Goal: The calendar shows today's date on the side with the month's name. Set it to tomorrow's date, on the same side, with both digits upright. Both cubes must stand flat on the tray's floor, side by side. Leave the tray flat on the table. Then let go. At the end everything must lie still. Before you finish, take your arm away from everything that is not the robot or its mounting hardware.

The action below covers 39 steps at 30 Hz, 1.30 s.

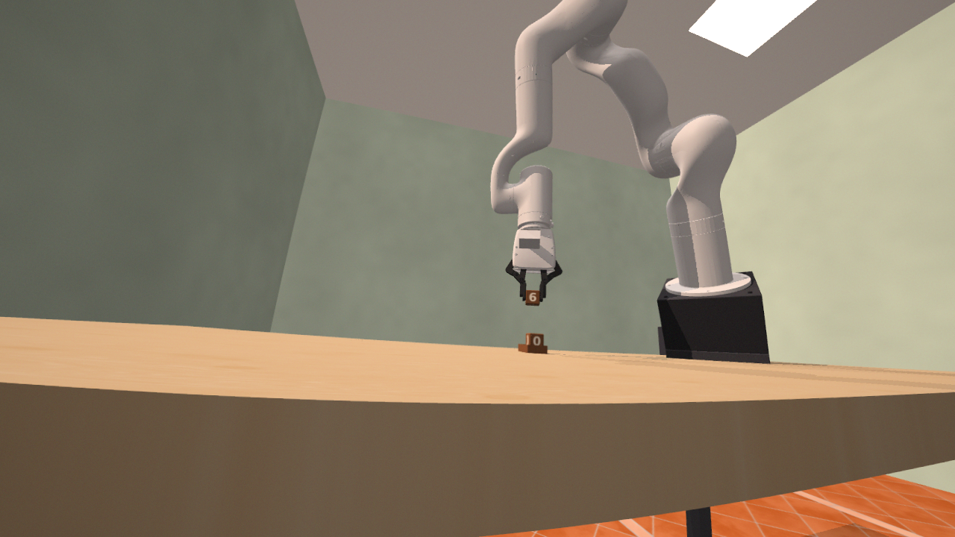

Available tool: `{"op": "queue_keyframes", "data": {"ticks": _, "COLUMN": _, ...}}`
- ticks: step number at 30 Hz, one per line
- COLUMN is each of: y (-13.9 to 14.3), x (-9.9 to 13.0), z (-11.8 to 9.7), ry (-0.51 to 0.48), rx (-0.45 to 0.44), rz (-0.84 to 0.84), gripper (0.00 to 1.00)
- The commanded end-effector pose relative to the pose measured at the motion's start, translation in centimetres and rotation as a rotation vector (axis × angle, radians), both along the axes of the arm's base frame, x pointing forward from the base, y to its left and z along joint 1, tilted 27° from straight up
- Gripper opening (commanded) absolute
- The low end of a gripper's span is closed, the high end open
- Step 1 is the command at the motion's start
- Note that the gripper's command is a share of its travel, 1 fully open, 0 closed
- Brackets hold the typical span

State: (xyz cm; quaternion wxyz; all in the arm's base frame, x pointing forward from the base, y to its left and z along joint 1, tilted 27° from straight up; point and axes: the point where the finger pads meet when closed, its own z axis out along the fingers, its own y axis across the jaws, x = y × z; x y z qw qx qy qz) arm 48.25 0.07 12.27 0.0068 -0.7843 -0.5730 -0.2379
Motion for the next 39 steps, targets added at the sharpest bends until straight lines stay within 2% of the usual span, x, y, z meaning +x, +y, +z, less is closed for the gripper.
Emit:
{"op": "queue_keyframes", "data": {"ticks": 1, "y": 1.2, "x": 0.2, "z": 0.3, "ry": 0.058, "rx": 0.055, "rz": -0.134, "gripper": 0.29}}
{"op": "queue_keyframes", "data": {"ticks": 39, "y": 8.9, "x": -0.2, "z": 2.0, "ry": 0.331, "rx": 0.402, "rz": -0.993, "gripper": 0.29}}
